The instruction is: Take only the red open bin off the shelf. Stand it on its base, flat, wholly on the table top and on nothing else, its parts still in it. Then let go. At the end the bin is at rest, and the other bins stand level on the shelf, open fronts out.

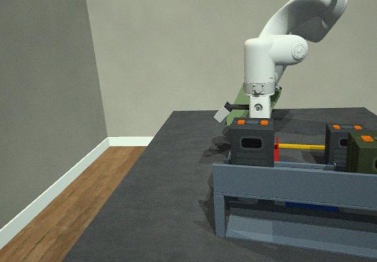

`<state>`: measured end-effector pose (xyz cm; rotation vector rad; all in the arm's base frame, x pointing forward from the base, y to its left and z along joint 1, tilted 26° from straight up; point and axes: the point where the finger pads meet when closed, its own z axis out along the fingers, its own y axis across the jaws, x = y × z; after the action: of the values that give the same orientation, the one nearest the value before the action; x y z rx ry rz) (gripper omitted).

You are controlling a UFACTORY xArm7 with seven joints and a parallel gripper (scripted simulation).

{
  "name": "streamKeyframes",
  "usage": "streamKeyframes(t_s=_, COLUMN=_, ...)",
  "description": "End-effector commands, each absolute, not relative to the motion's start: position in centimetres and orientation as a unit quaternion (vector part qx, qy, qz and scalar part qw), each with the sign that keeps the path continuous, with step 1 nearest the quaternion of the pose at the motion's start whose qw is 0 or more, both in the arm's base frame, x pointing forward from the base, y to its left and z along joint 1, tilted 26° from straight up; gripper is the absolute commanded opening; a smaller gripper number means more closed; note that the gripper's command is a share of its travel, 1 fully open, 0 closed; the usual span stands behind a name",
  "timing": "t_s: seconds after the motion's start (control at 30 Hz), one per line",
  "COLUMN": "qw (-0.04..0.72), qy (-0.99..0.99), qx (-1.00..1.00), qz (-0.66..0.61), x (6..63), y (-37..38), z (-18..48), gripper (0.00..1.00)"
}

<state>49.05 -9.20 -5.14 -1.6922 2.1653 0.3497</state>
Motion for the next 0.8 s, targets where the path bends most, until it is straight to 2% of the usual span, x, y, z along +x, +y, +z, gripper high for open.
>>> streamKeyframes(t_s=0.0, qw=0.185, qy=0.769, qx=-0.6, qz=0.122, x=49.22, y=-9.21, z=-5.37, gripper=0.33)
streamKeyframes(t_s=0.77, qw=0.185, qy=0.769, qx=-0.6, qz=0.122, x=49.24, y=-9.06, z=-5.66, gripper=0.33)
